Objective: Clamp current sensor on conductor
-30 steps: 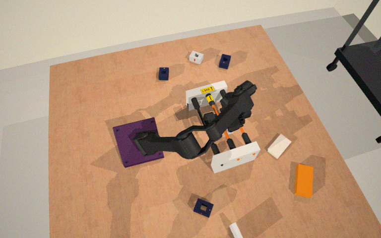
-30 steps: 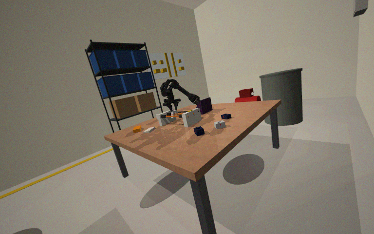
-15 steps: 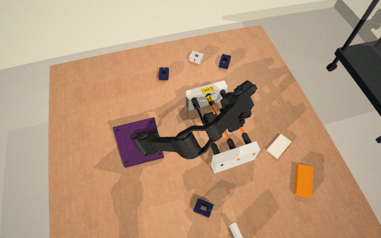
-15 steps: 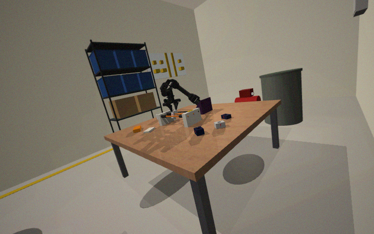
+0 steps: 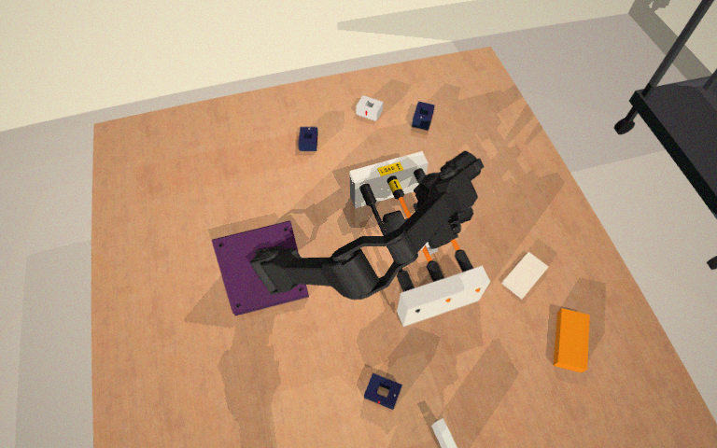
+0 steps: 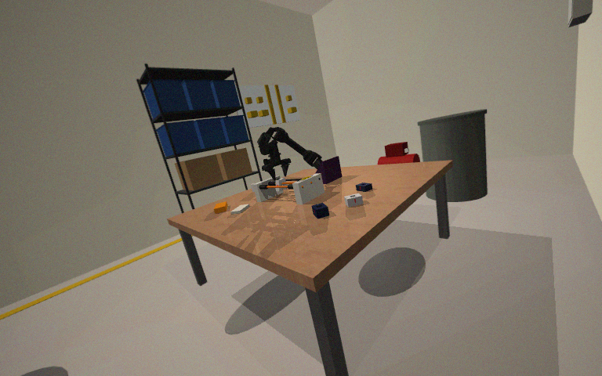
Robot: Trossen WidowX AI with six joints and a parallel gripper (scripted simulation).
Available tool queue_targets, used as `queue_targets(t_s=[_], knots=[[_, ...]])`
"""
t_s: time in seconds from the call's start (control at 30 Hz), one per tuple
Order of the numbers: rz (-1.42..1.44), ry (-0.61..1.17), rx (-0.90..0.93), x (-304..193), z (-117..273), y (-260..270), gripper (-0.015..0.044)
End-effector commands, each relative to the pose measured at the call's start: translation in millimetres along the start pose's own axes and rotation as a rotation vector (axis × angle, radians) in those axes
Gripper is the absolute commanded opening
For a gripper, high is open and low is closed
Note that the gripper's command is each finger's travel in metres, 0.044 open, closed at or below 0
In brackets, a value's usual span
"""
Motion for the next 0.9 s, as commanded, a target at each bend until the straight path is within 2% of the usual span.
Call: queue_targets(t_s=[0.0, 0.17, 0.3, 0.87], knots=[[-0.003, 0.001, 0.003, -0.1, 1.4, 0.4, 0.0440], [-0.002, 0.001, 0.003, 0.1, -0.8, 0.5, 0.0440], [0.004, -0.004, 0.007, 2.9, -34.3, -0.7, 0.0440], [0.004, -0.005, 0.007, 3.2, -54.4, -0.5, 0.0440]])
Point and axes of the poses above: the point midway between the two fingers, 35 mm back from their tips, its own z axis back along the fingers, its own y axis across the jaws, x = y × z, the point moved 8 cm from there along z, back along the fingers, and after that the axes turned 1 degree about -z, right-handed, at the moved point
